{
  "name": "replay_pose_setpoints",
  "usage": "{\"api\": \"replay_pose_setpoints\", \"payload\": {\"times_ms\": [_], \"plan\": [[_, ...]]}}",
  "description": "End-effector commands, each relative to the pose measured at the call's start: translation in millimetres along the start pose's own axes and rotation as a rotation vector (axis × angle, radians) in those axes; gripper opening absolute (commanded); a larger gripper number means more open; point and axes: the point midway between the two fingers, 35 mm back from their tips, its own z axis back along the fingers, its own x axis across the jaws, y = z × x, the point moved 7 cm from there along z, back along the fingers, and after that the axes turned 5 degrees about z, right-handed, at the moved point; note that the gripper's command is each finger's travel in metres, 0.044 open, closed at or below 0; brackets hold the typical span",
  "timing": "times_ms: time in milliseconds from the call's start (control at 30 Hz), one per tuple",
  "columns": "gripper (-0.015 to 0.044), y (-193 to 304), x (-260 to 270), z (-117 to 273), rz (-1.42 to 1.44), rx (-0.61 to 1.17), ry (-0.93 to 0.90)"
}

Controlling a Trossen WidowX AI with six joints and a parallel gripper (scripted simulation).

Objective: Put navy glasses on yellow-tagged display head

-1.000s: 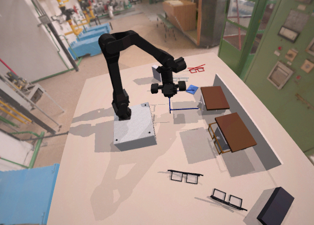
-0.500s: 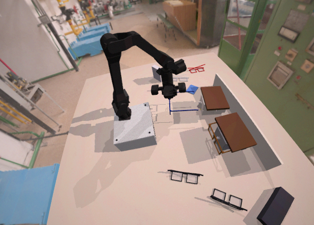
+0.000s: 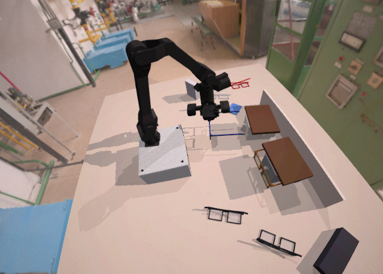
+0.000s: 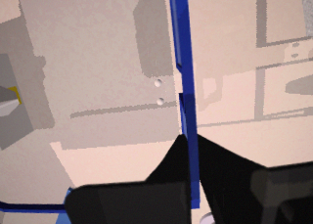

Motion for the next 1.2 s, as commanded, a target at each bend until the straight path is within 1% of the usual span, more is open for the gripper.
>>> {"api": "replay_pose_setpoints", "payload": {"times_ms": [0, 1167], "plan": [[0.0000, 0, 7, -2, 0.006, 0.003, 0.005], [0.0000, -4, 59, -2, 0.006, -0.006, 0.001]]}}
